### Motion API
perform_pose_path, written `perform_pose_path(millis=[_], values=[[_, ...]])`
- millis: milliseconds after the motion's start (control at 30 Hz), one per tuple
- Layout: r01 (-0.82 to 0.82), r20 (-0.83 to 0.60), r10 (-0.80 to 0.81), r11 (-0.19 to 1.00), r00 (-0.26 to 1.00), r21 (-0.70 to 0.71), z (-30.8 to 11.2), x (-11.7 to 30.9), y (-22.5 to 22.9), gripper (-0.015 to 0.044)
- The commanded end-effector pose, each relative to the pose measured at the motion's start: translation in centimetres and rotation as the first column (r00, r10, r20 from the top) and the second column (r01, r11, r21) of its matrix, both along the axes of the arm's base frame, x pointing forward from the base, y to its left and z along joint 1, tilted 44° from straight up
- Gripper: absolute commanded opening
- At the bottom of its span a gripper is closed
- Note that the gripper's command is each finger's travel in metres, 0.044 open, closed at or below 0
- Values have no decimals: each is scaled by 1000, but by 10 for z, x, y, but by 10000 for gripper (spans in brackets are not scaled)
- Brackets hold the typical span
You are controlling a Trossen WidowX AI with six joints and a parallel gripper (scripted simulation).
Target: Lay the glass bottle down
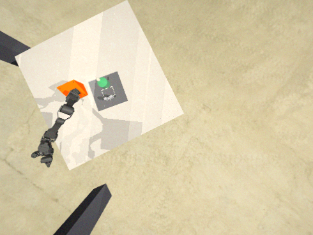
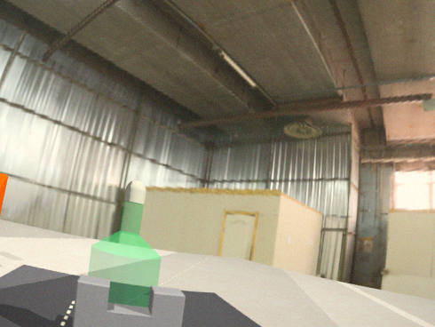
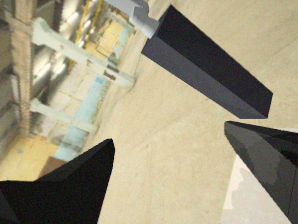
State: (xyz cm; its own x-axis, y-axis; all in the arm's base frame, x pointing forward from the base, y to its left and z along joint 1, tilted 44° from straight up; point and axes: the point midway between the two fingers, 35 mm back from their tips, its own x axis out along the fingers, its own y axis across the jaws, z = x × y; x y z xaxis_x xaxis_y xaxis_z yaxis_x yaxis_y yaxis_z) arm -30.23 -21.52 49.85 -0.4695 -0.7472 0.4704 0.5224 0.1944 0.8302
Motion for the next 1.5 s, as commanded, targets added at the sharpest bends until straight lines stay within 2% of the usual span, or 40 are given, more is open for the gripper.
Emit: perform_pose_path(millis=[0,133,300,600,833,1067,1300,1467], values=[[-1,1,1,1000,1000,1,0,0,-1,426],[-23,0,23,1000,1000,19,-4,7,-16,440],[-109,-13,110,991,994,74,-14,40,-64,440],[-304,-41,319,929,947,214,-39,140,-146,440],[-444,-74,495,828,866,341,-62,240,-184,440],[-551,-128,671,689,730,471,-86,350,-194,440],[-603,-184,817,536,546,591,-113,457,-172,440],[-628,-192,860,482,473,611,-121,480,-162,440]])
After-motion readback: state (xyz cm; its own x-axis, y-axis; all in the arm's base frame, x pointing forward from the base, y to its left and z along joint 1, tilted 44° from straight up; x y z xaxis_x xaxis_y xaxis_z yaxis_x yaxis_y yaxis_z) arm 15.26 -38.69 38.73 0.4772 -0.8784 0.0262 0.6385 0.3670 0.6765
